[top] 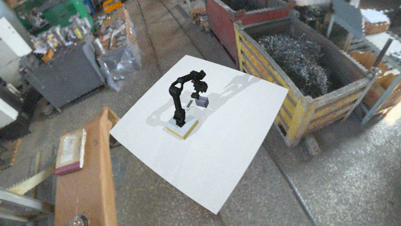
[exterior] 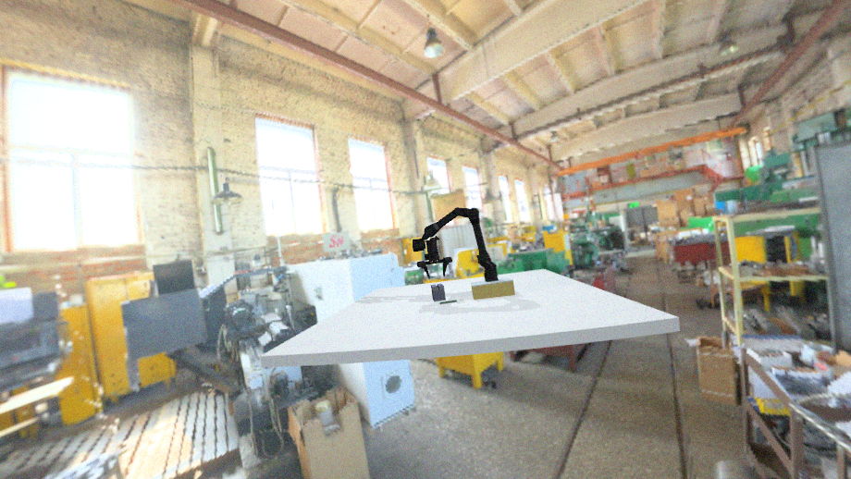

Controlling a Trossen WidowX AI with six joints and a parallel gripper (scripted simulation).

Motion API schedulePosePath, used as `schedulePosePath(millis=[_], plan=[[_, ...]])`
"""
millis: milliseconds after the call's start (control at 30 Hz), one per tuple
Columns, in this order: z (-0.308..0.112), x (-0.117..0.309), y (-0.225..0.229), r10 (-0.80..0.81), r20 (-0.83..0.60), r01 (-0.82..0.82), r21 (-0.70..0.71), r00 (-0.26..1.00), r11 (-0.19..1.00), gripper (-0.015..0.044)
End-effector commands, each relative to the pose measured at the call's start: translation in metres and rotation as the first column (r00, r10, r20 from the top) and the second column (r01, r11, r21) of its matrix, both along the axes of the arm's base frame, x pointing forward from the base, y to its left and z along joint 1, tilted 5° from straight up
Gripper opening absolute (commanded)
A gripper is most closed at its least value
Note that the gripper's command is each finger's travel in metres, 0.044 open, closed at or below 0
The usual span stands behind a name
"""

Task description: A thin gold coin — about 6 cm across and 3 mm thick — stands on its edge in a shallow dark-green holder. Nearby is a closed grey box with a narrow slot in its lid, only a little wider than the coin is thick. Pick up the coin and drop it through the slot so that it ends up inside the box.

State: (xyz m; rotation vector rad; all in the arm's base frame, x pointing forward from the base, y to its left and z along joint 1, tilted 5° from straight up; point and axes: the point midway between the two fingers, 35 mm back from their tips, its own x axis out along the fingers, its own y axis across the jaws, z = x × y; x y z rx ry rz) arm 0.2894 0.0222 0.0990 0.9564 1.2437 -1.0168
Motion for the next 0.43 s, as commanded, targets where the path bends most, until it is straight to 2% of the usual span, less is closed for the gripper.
schedulePosePath(millis=[0,400], plan=[[0.0310,-0.0028,0.0024,0.000,0.012,0.000,0.002,1.000,1.000,0.0440],[0.0334,-0.0033,0.0026,0.000,0.012,0.000,0.002,1.000,1.000,0.0440]])
